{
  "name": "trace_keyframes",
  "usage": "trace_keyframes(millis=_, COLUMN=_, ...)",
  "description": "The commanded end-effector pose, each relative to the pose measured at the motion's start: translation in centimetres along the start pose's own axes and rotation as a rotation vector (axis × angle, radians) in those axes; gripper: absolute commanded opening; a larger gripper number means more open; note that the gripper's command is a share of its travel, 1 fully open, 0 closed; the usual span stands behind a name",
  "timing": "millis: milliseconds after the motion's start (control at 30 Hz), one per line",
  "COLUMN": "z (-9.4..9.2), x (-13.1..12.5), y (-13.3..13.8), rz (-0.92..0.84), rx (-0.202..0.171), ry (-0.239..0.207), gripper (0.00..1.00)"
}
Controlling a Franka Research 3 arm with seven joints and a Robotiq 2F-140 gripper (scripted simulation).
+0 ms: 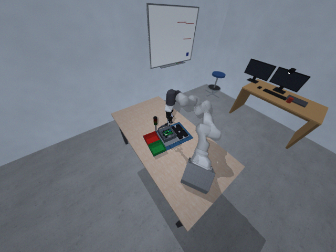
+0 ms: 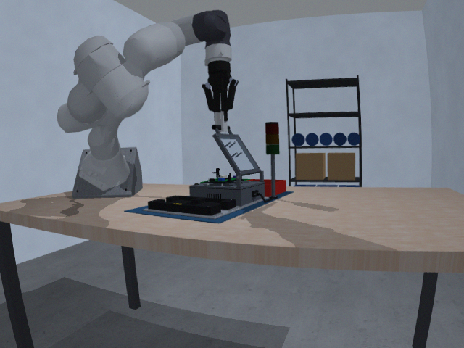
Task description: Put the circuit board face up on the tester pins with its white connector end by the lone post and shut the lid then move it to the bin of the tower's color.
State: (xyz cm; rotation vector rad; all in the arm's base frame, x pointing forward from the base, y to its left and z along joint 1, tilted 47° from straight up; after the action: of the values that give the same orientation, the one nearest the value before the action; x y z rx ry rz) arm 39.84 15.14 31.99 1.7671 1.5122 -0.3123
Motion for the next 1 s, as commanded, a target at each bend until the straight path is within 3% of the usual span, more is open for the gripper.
trace_keyframes(millis=0, z=0.9, x=0.2, y=-1.2, rz=0.02, rx=0.015, ry=0.002, gripper=0.0)
trace_keyframes(millis=967, z=6.6, x=0.6, y=-6.0, rz=0.02, rx=0.015, ry=0.002, gripper=0.0)
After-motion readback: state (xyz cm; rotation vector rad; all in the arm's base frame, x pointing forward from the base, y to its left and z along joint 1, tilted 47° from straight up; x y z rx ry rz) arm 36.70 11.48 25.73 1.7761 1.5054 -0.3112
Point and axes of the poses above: the point where the finger pads meet when closed, its own z axis out along the fingers, its own y axis across the jaws, x = y × z, the point moved 4 cm from there along -z, back along the fingers, and after that the axes turned 4 degrees about -z, right-handed, at the moved point
